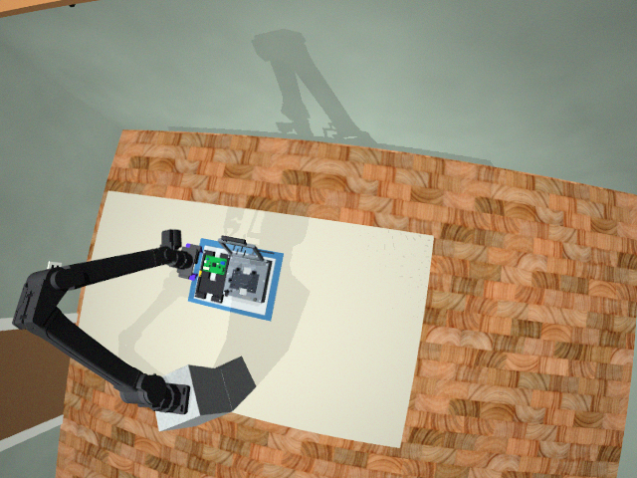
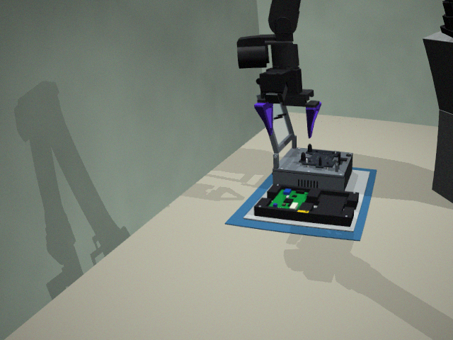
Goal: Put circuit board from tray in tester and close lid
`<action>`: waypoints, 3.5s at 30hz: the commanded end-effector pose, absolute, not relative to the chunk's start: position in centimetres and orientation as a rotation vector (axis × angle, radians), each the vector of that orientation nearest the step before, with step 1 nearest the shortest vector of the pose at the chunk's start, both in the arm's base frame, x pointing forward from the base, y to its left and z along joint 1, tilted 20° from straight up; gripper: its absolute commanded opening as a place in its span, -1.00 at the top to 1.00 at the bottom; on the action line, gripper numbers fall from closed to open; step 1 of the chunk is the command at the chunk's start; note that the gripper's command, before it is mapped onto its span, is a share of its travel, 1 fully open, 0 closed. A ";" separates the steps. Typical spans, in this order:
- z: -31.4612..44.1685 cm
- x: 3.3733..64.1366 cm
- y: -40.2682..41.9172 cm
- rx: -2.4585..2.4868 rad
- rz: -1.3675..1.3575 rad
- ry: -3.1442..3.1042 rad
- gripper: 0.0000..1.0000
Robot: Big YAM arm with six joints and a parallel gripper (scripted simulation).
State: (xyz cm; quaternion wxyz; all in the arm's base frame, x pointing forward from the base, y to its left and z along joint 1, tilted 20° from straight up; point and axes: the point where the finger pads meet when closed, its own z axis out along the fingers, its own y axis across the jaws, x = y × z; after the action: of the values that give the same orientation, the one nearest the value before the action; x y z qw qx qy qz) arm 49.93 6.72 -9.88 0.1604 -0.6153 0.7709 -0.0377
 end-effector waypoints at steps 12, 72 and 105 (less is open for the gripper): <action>-14.9 53.1 8.3 -1.740 -0.130 2.177 -0.83; -19.1 54.0 8.6 -1.742 -0.126 2.185 -0.83; -21.0 54.5 9.1 -1.746 -0.125 2.181 -0.83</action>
State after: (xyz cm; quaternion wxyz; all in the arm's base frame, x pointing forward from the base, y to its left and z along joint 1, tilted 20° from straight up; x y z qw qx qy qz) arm 53.82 8.33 -20.84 0.1646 -0.6145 0.7705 -0.0406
